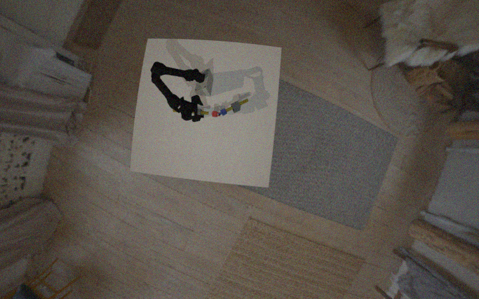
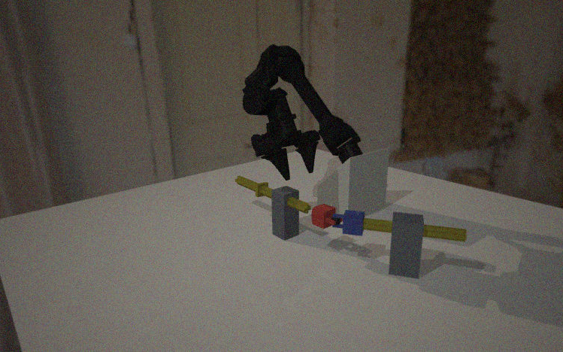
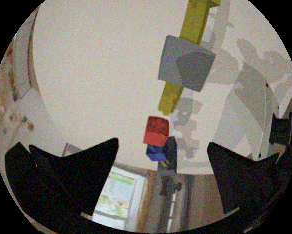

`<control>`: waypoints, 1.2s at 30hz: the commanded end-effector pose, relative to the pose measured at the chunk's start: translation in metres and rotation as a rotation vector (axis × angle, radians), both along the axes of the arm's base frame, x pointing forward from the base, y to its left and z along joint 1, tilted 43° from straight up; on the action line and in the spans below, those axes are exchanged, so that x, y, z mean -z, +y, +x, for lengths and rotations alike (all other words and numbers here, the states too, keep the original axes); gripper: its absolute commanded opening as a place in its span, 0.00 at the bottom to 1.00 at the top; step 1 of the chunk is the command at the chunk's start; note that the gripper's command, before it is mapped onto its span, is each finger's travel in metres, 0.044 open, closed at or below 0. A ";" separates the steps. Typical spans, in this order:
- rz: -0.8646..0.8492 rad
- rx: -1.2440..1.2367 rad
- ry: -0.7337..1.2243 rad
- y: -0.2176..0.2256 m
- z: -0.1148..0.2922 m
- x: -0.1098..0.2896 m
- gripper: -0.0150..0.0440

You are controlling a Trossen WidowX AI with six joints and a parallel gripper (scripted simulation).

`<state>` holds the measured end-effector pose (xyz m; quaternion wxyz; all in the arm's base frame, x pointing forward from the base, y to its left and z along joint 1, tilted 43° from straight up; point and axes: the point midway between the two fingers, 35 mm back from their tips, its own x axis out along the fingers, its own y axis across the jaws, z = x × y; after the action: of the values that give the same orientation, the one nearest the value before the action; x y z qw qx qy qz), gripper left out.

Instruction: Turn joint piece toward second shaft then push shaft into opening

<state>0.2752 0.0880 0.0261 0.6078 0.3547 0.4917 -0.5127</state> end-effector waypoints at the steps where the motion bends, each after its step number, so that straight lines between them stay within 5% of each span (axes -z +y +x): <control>1: 0.047 0.134 -0.051 -0.009 -0.003 -0.001 1.00; 15: 0.055 0.156 -0.066 -0.015 -0.002 -0.003 1.00; 36: -0.169 -0.474 0.097 -0.086 0.018 -0.063 1.00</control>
<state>0.2902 0.0154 0.0768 0.6988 0.2019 0.5346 -0.4303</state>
